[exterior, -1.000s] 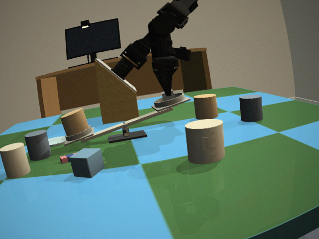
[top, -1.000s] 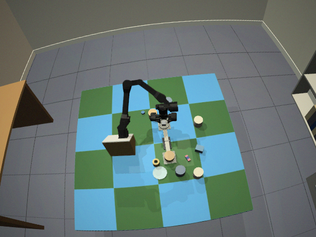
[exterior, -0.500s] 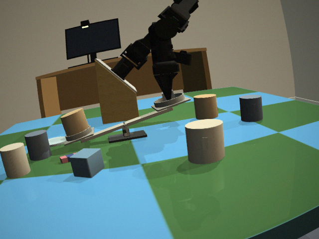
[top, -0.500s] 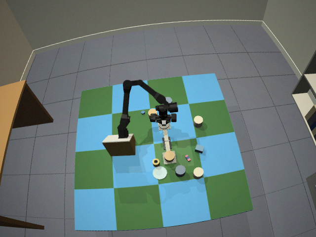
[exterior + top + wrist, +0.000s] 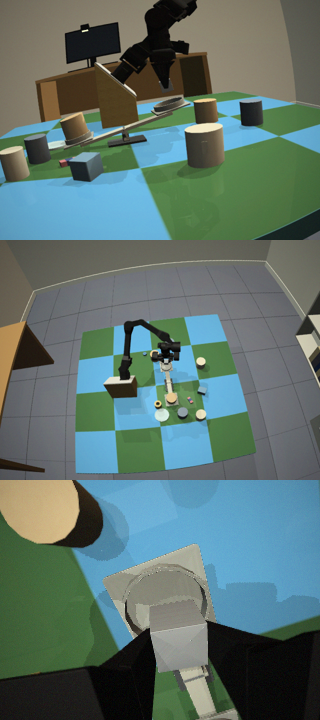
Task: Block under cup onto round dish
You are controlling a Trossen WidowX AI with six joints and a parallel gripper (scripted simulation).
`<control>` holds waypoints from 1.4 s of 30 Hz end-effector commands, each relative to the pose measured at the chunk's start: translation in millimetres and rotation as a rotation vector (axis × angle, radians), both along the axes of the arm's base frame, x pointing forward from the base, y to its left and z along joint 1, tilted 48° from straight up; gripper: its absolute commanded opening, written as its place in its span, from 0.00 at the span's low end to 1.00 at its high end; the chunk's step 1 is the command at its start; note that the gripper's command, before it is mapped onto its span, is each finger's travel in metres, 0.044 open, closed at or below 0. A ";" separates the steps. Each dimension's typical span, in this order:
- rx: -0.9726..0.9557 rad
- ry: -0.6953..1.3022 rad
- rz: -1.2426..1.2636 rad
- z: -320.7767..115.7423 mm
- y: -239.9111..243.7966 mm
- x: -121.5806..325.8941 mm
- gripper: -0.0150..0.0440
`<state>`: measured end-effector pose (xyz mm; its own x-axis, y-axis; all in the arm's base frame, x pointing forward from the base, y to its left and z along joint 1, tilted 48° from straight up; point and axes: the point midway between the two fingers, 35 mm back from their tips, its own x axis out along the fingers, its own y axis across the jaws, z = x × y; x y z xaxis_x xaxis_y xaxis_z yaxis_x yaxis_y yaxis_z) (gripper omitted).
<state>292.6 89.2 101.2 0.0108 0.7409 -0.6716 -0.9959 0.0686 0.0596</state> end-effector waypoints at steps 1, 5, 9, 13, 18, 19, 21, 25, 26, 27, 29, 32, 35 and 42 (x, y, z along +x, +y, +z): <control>-0.006 -0.005 0.003 17.2 -19.4 -0.6 0.25; -0.001 -0.005 0.004 33.5 -35.7 -3.5 0.25; 0.000 -0.005 0.005 36.3 -38.3 -4.2 0.25; -0.006 0.008 -0.007 31.9 -42.3 -2.7 0.25; -0.022 0.045 -0.037 16.7 -55.5 2.1 0.25; -0.024 0.047 -0.039 13.5 -58.0 3.4 0.25; -0.026 0.046 -0.039 7.5 -62.5 6.2 0.25; -0.030 0.043 -0.039 -4.9 -71.7 11.2 0.25; -0.032 0.042 -0.039 -8.0 -74.1 12.3 0.25; -0.033 0.042 -0.039 -11.1 -76.4 13.4 0.25; -0.035 0.040 -0.039 -17.5 -81.0 15.5 0.25; -0.037 0.038 -0.038 -27.2 -88.0 18.2 0.25; -0.040 0.037 -0.038 -37.0 -95.0 20.4 0.25; -0.045 0.033 -0.036 -60.4 -111.1 24.0 0.25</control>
<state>314.7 -13.2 52.6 0.0145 0.7154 -0.6985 -0.9889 0.1136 0.0958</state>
